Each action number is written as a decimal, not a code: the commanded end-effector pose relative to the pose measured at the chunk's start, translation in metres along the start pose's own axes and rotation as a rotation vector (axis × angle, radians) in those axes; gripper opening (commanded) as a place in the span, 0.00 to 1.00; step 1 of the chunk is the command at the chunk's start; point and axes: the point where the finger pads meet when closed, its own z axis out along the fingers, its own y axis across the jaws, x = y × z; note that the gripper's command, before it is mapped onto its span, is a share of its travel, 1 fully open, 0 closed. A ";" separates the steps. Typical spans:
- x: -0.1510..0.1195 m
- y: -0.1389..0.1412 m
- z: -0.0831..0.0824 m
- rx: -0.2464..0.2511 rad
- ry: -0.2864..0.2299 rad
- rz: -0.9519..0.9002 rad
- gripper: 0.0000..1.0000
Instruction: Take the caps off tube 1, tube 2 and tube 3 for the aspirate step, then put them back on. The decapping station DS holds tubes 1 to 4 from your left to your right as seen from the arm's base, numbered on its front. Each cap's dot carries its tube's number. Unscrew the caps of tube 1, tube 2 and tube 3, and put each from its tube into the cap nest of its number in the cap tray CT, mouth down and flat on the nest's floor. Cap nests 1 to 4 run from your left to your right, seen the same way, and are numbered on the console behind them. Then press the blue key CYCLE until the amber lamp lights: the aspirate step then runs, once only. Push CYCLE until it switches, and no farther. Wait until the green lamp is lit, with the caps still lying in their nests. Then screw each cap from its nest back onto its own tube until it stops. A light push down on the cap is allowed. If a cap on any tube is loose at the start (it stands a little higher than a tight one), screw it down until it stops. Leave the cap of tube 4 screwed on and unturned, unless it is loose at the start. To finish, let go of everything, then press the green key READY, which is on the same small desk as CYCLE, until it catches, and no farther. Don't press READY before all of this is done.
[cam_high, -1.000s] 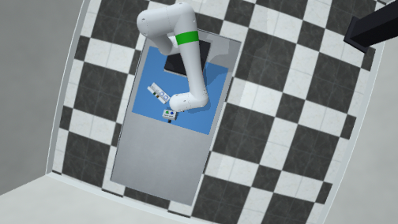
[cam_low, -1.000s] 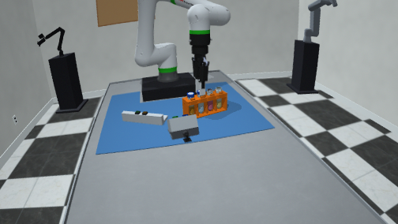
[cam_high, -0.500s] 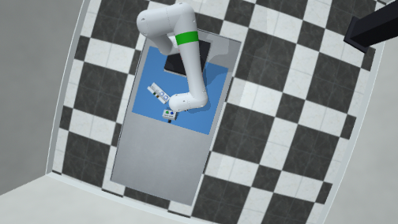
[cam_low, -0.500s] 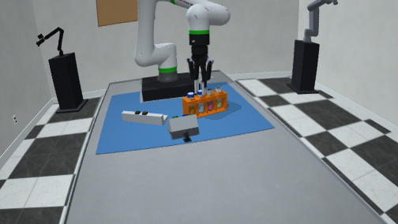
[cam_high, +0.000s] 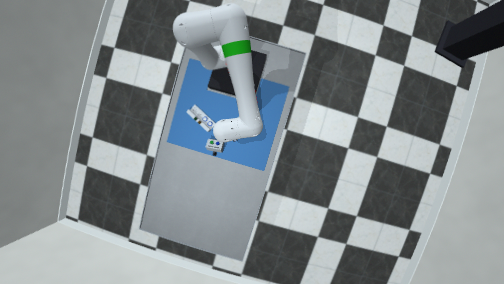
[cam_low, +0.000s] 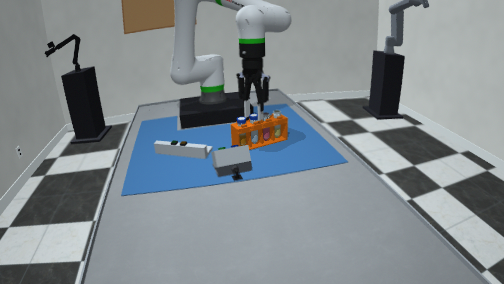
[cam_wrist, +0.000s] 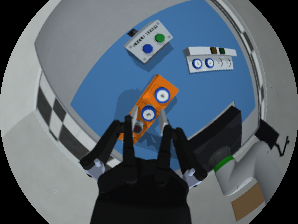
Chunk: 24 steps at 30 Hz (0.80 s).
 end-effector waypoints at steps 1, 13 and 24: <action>0.000 0.000 0.000 0.000 0.002 0.204 0.35; 0.000 0.000 0.000 0.001 0.002 0.704 0.35; 0.000 0.000 0.000 0.001 0.002 1.001 0.35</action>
